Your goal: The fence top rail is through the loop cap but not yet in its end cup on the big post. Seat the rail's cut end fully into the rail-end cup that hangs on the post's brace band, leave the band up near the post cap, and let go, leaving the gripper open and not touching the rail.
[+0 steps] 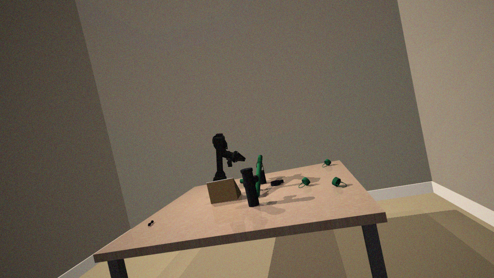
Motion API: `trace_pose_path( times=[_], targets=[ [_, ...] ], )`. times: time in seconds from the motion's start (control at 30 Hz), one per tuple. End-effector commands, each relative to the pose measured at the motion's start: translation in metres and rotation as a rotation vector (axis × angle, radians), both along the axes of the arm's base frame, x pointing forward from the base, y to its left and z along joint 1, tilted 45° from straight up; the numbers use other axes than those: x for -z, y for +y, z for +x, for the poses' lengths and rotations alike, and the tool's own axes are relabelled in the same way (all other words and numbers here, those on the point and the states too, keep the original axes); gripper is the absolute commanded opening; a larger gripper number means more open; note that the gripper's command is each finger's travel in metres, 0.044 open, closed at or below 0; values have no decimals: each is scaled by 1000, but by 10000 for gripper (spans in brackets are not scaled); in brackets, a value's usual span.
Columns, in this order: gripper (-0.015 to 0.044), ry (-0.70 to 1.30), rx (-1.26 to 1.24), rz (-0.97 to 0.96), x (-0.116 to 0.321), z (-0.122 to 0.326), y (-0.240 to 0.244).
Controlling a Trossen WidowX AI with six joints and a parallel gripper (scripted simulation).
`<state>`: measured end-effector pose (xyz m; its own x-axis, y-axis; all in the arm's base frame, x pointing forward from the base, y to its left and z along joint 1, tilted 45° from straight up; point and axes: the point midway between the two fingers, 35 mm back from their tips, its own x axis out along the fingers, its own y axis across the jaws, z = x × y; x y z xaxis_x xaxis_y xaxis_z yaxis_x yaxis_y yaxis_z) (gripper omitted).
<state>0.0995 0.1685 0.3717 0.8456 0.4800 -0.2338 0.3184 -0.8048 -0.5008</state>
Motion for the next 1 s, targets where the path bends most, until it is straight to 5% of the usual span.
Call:
trace_pose_path(
  times=[0.0,0.33,0.97],
  targets=[
    [426,2,1,2,0,0,0],
    [440,198,98,249,0,14,15],
    [440,524,253,1053,-48,86,35]
  ],
)
